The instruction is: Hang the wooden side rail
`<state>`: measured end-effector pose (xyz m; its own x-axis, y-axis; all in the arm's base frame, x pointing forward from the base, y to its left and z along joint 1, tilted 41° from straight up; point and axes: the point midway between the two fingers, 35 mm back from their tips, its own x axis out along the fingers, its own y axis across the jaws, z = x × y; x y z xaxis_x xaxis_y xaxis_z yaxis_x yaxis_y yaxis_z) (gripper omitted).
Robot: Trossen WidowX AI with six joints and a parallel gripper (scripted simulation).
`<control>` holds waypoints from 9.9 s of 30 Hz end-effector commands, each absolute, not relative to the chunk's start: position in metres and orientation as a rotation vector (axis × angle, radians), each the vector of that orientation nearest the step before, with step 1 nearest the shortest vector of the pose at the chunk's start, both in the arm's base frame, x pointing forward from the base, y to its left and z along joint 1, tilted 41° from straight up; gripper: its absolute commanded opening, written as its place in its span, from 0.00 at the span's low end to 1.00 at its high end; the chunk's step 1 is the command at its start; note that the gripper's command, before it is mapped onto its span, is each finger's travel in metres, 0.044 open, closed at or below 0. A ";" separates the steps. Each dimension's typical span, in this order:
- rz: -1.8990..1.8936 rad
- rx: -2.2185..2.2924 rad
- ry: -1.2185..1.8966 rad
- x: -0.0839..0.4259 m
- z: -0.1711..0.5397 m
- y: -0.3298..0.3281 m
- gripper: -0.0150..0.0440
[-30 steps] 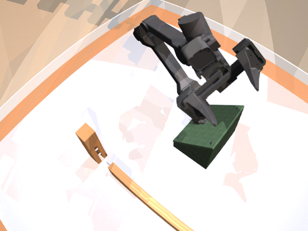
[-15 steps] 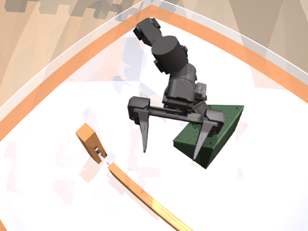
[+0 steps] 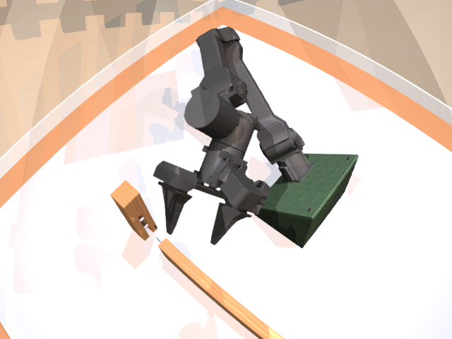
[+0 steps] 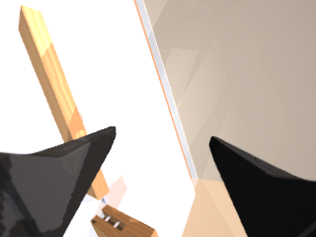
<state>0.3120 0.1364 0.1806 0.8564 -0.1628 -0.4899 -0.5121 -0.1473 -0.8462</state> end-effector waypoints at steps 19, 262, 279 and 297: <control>1.151 -2.858 1.386 0.248 0.168 -0.057 1.00; 0.701 -1.646 1.723 0.346 0.022 -0.052 1.00; 0.701 -1.647 1.723 0.346 0.019 -0.055 0.56; 0.701 -1.647 1.723 0.345 0.019 -0.055 0.25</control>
